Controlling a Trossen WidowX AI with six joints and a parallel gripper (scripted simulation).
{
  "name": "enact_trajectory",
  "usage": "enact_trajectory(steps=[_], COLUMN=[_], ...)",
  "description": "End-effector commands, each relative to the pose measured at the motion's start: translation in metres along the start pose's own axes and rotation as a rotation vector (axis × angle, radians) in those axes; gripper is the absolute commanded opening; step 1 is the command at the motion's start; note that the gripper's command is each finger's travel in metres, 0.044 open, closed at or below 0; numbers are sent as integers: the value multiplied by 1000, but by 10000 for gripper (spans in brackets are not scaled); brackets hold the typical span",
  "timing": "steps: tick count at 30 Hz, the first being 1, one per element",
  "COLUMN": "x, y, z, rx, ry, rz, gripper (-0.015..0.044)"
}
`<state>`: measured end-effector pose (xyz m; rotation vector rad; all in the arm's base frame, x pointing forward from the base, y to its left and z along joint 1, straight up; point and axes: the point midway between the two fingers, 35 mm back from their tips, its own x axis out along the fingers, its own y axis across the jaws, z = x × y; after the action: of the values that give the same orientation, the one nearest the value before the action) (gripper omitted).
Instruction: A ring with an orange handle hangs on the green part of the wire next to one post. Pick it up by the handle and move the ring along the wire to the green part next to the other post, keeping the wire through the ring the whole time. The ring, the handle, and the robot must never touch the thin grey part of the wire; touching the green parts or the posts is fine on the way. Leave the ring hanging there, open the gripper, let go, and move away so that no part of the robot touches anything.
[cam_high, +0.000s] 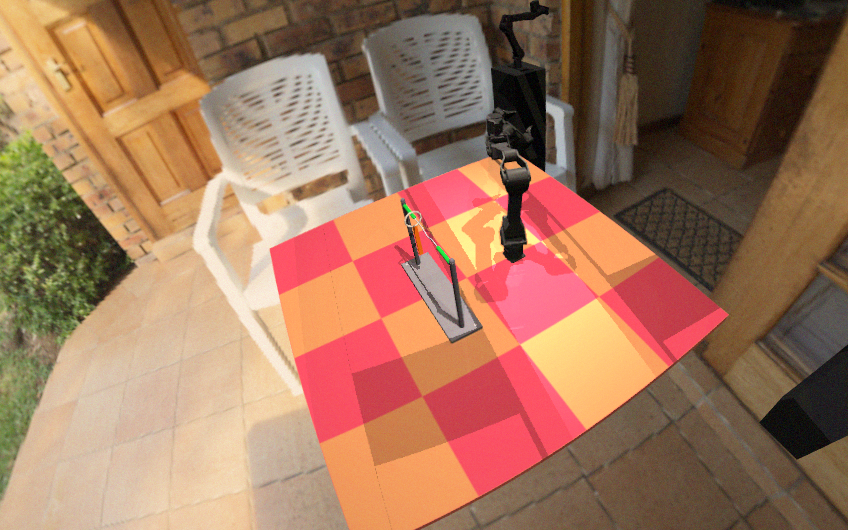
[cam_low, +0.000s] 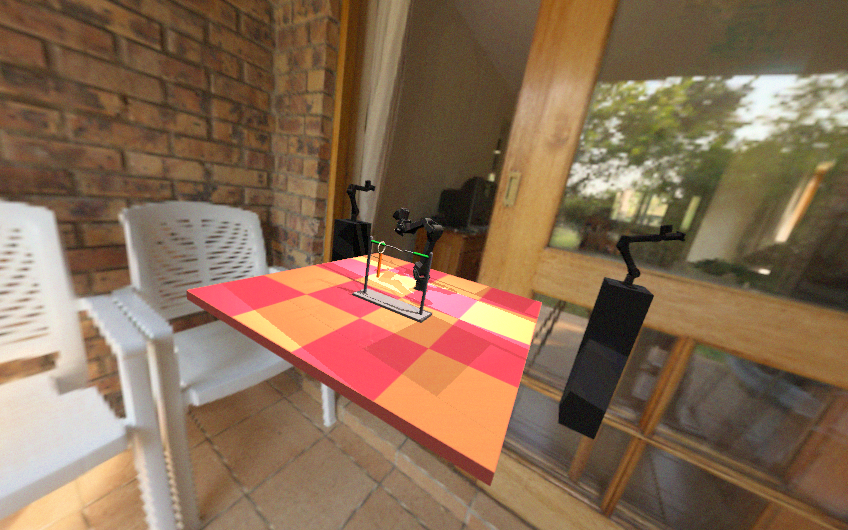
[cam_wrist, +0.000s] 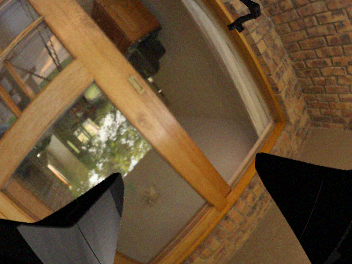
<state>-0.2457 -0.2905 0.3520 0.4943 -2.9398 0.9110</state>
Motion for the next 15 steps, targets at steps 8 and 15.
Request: enact_trajectory(steps=[8, 15], x=[-67, -165], y=[-37, -51], z=[50, 99], rx=[323, 640], ry=[-351, -873], rz=[-319, -494], gripper=[190, 160])
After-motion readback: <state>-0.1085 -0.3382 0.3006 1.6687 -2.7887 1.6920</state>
